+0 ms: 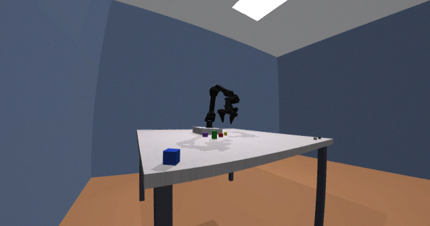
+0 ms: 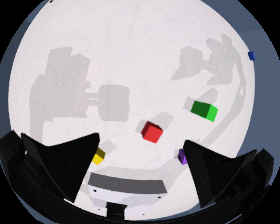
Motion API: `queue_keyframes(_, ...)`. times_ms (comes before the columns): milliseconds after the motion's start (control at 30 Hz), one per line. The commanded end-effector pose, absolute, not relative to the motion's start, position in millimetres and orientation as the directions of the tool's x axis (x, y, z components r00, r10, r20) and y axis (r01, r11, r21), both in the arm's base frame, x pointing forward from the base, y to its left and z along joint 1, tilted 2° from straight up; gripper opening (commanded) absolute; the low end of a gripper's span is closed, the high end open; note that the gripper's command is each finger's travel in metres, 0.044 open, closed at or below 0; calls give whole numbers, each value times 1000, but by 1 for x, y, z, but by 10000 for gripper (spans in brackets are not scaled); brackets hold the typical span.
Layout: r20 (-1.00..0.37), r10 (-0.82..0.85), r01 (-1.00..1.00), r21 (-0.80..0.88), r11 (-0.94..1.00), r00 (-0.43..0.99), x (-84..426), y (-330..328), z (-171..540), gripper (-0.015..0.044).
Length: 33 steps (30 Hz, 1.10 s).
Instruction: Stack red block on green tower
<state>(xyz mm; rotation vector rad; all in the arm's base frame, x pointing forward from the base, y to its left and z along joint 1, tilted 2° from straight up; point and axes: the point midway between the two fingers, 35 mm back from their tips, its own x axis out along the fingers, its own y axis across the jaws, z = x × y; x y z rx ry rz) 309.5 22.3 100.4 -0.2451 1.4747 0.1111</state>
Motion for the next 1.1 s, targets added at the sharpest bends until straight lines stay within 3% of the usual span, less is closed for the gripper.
queue_keyframes(0, -998, -26, -59, -30, 998, 56, 302, -2, 88, 440)
queue_keyframes(200, -999, 37, 139, 40, 990, 27, 291, -26, 75, 440)
queue_keyframes(1067, -999, 39, 144, 43, 989, 26, 291, -22, 30, 440)
